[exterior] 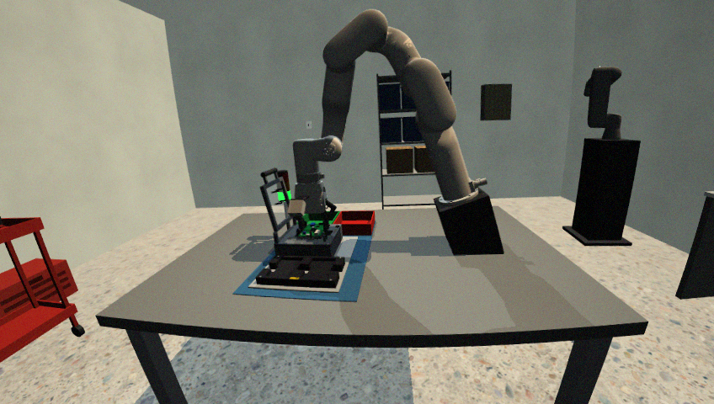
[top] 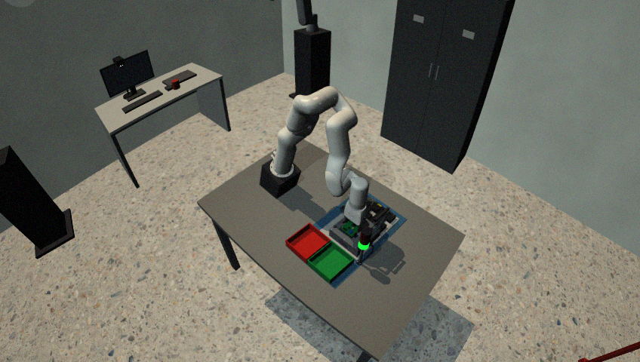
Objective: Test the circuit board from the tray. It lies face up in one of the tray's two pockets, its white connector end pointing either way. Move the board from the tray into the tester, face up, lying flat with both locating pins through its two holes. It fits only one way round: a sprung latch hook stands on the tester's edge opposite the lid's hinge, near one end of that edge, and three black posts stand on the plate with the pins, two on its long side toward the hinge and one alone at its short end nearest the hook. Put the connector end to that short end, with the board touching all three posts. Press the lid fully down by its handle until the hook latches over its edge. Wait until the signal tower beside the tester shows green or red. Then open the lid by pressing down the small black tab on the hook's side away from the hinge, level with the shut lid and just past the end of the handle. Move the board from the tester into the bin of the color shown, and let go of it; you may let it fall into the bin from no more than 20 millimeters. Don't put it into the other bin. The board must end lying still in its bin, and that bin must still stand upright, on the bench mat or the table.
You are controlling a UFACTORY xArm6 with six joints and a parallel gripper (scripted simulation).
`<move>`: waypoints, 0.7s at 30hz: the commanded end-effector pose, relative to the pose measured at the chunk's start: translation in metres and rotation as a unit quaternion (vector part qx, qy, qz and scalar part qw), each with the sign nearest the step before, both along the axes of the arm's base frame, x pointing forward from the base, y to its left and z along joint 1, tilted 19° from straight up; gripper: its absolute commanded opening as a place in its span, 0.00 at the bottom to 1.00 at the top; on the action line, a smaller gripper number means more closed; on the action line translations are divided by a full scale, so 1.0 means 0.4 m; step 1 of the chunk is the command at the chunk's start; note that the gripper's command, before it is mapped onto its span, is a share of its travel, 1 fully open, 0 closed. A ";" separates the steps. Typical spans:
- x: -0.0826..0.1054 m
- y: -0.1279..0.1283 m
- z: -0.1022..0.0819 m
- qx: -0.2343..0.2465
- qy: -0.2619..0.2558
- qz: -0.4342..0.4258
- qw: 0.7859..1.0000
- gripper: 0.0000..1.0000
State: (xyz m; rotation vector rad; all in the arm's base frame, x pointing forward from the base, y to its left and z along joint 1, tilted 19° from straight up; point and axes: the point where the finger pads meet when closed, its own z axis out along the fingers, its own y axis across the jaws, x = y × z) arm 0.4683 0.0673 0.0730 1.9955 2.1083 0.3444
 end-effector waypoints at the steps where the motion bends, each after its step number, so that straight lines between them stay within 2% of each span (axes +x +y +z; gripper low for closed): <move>1: 0.003 0.001 0.003 0.000 -0.002 0.000 1.000 0.85; 8: 0.003 0.001 0.003 0.000 -0.002 0.000 1.000 0.85; 9: 0.003 0.001 0.003 0.000 -0.002 0.000 1.000 0.81; 21: 0.003 0.001 0.003 0.000 -0.002 0.000 1.000 0.81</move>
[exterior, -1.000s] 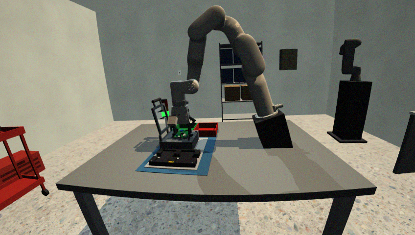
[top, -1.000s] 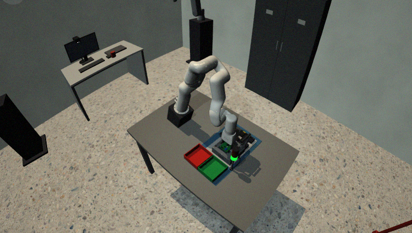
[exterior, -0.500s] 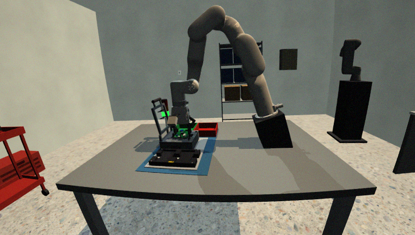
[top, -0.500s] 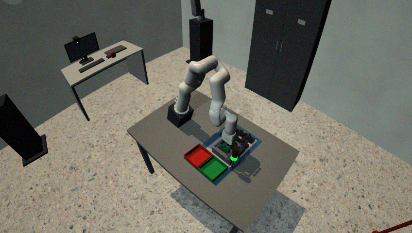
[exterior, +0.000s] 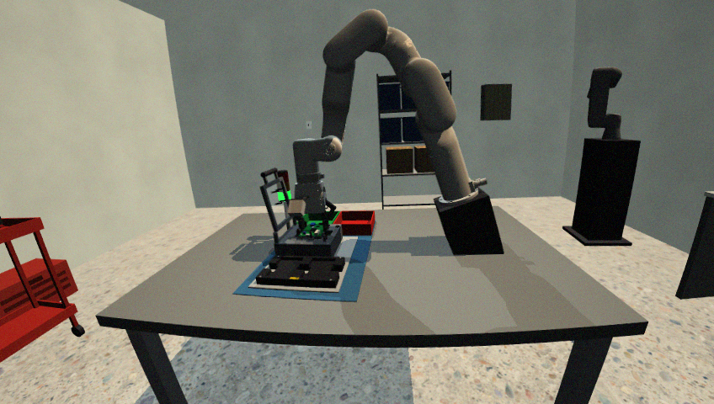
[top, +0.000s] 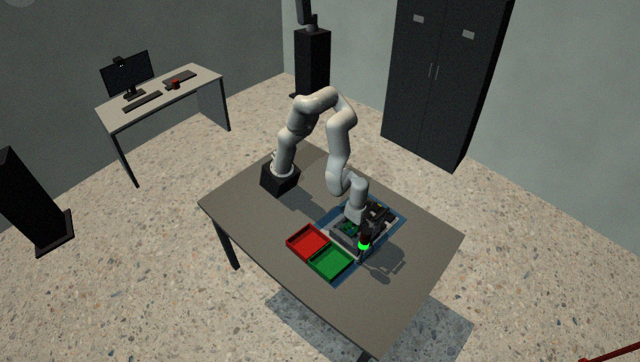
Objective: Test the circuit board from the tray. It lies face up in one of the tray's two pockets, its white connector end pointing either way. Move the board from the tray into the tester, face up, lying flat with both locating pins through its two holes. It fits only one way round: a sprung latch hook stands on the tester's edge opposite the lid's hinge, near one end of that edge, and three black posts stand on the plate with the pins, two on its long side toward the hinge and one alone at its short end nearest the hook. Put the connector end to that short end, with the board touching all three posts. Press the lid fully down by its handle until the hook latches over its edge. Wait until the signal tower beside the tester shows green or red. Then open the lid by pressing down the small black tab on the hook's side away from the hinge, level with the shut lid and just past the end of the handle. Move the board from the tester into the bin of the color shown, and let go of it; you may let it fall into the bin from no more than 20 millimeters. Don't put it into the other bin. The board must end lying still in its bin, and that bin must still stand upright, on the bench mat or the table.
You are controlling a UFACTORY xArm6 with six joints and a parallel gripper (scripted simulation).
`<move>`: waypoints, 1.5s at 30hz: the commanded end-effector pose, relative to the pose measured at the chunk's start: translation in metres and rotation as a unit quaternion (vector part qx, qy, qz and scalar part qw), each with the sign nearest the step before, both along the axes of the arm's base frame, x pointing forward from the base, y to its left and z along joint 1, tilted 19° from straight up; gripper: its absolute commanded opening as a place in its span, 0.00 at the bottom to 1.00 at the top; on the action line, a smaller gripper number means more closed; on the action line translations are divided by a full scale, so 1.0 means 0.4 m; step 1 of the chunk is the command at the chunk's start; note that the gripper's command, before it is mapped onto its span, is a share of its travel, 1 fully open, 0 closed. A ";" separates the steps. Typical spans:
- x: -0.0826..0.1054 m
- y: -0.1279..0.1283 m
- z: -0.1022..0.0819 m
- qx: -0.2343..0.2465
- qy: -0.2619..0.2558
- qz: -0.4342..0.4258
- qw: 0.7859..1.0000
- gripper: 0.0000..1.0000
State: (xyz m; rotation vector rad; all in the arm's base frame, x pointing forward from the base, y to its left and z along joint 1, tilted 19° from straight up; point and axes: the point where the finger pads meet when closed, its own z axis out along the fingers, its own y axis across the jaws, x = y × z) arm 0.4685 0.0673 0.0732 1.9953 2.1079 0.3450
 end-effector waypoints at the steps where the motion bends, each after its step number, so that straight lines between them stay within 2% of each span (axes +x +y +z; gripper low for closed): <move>1: 0.002 0.000 0.003 0.000 -0.001 0.000 1.000 0.81; 2: 0.002 0.000 0.003 0.000 -0.001 0.000 1.000 0.79; 45: 0.000 0.000 0.008 0.000 -0.001 0.000 1.000 0.79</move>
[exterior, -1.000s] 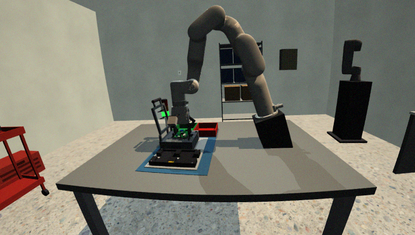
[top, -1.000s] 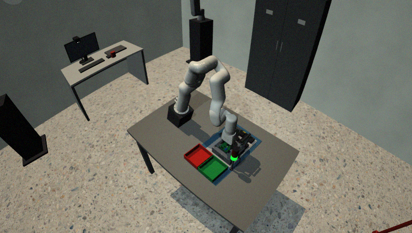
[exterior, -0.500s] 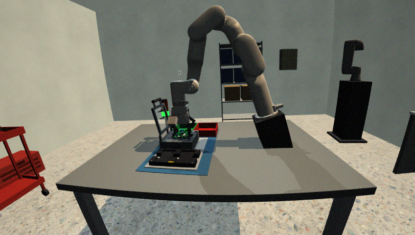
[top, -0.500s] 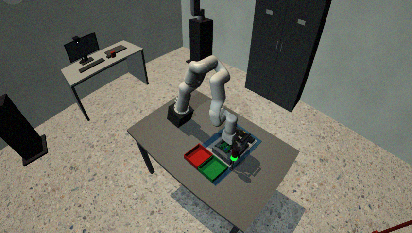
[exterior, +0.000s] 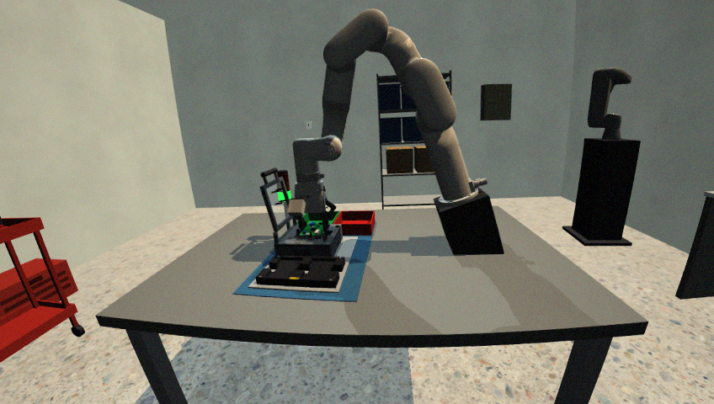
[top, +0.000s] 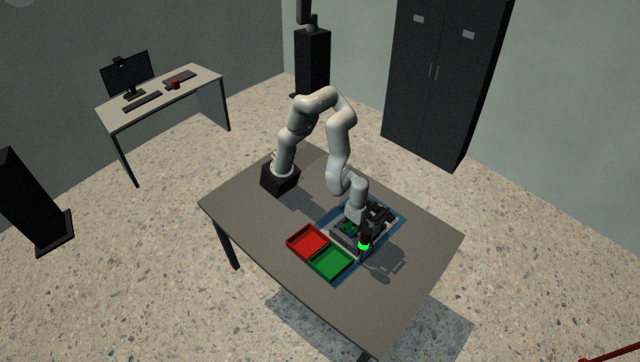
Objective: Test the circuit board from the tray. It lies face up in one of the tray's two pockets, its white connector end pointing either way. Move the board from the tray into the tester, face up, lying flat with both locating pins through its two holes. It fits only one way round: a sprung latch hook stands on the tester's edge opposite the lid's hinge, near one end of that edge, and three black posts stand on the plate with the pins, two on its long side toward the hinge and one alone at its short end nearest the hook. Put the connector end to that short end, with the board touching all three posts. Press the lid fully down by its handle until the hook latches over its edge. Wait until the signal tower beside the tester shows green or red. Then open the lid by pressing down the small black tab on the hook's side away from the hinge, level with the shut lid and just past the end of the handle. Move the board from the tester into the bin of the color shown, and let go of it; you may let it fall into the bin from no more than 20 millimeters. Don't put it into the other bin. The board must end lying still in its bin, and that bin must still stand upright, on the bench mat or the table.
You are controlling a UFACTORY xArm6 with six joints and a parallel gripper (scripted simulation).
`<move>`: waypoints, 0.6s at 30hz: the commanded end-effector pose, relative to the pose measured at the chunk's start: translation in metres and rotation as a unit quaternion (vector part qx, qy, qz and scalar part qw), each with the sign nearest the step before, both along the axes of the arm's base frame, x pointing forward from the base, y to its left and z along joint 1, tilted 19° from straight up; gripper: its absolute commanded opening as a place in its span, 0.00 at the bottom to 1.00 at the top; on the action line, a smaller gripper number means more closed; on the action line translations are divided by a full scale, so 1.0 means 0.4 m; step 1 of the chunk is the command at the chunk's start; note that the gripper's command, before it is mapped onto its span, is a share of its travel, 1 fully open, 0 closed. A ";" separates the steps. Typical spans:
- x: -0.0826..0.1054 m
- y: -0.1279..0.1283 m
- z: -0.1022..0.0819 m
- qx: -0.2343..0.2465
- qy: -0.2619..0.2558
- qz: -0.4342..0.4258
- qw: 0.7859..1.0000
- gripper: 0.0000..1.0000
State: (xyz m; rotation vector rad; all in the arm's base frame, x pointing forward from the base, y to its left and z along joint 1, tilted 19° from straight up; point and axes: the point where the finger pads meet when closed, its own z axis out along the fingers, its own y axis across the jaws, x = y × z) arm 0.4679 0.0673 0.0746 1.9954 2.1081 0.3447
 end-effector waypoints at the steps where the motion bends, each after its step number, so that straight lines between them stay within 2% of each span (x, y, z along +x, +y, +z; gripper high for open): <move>1: 0.002 0.000 0.005 0.000 -0.002 0.000 1.000 0.79; 18: -0.001 0.000 0.014 0.000 -0.002 0.000 1.000 0.79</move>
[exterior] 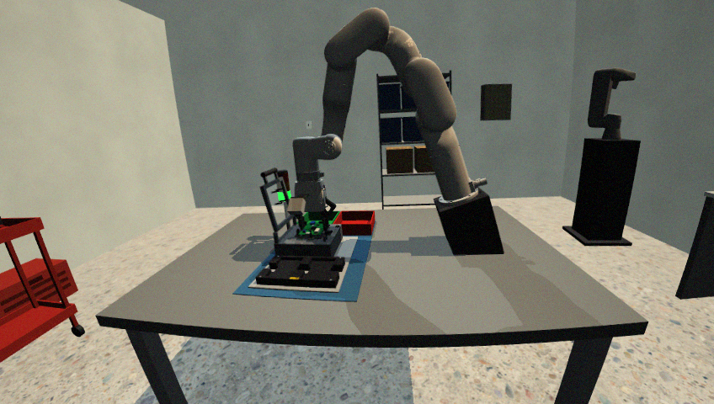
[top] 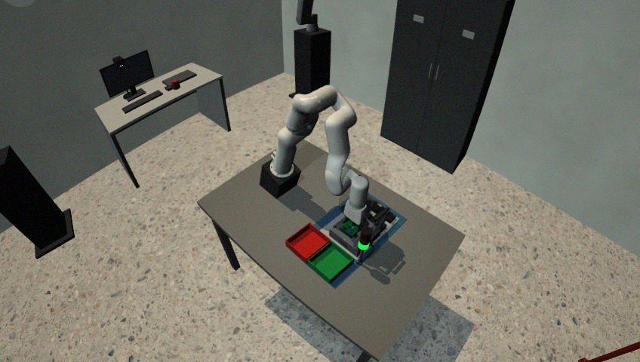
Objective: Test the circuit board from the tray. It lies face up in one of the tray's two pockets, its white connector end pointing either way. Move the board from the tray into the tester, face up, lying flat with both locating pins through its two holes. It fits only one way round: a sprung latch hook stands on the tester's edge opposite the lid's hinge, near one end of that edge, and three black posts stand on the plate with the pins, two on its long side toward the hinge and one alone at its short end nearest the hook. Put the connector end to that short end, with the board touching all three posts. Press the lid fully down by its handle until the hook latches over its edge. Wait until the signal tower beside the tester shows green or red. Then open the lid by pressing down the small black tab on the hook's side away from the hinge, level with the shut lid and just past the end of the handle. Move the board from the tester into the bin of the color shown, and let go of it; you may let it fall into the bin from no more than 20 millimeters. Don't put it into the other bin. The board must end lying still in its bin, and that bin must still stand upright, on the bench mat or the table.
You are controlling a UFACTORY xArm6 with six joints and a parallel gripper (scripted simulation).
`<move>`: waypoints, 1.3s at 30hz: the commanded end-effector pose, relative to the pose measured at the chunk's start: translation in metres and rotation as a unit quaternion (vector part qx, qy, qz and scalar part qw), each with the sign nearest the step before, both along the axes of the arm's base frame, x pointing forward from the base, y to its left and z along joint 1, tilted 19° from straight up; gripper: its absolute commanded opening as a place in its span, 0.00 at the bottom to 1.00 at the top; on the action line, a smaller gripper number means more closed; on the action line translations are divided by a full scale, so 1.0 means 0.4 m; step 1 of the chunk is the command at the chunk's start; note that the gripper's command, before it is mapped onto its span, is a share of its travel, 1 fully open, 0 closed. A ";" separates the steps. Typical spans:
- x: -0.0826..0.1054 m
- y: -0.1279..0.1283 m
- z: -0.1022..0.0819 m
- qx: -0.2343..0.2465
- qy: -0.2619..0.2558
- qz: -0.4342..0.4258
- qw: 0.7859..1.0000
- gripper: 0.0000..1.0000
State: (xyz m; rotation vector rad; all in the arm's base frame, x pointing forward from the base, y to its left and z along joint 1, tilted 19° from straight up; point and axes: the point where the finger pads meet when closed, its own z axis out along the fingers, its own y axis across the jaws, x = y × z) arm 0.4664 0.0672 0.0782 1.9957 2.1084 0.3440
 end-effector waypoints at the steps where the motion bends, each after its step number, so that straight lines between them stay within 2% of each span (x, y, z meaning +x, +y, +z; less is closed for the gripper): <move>1: 0.003 0.001 0.005 0.000 -0.002 0.000 1.000 0.79; 39: -0.004 0.000 0.025 0.000 -0.002 0.000 1.000 0.79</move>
